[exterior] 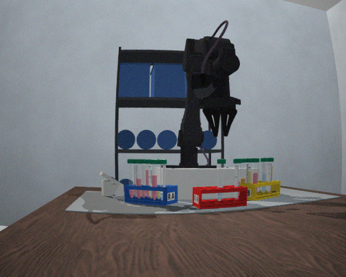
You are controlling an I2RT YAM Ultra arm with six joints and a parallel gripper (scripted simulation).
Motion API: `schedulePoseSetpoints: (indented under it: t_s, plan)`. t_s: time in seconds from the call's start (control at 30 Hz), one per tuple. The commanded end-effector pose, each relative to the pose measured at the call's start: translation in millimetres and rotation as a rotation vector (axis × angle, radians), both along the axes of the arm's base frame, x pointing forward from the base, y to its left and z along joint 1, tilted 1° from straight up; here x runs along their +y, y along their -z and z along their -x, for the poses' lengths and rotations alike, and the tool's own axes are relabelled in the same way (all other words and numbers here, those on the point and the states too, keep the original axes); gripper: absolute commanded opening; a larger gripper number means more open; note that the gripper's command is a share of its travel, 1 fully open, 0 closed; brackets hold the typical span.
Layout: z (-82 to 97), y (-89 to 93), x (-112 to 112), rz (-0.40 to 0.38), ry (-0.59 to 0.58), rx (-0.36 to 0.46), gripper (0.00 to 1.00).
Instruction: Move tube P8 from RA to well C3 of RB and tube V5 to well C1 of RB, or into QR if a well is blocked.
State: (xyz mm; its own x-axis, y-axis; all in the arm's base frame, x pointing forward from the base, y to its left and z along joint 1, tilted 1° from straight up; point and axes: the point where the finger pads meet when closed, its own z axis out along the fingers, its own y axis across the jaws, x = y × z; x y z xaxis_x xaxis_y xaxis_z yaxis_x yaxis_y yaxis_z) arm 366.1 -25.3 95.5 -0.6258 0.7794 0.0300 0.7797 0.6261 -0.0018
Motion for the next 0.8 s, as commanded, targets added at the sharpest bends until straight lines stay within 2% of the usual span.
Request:
schedulePoseSetpoints:
  t_s: [0.0,0.1,0.17,0.2,0.37,0.47,0.5,0.57,0.63,0.67,0.77]
  plan:
    - [18.7,-8.7,-4.9,0.009,0.12,-0.026,0.3]
    - [38.0,-7.2,-4.4,0.01,0.22,-0.023,0.3]
    - [38.0,-7.2,-4.4,0.01,0.22,-0.023,0.3]
    - [44.2,-6.7,0.0,0.01,0.24,-0.023,0.3]
    - [73.0,-4.7,-3.3,0.012,0.418,-0.019,0.3]
    - [72.3,-4.6,0.6,0.013,0.505,-0.017,0.3]
    - [65.3,-11.0,-0.2,0.009,0.538,-0.041,0.3]
    - [63.4,-12.8,-0.5,0.008,0.6,-0.047,0.3]
    - [62.4,-13.7,-1.0,0.008,0.601,-0.05,0.3]
    - [64.9,-12.7,-10.7,0.011,0.615,-0.046,0.3]
    - [69.5,-11.3,-15.9,0.015,0.615,-0.033,0.3]
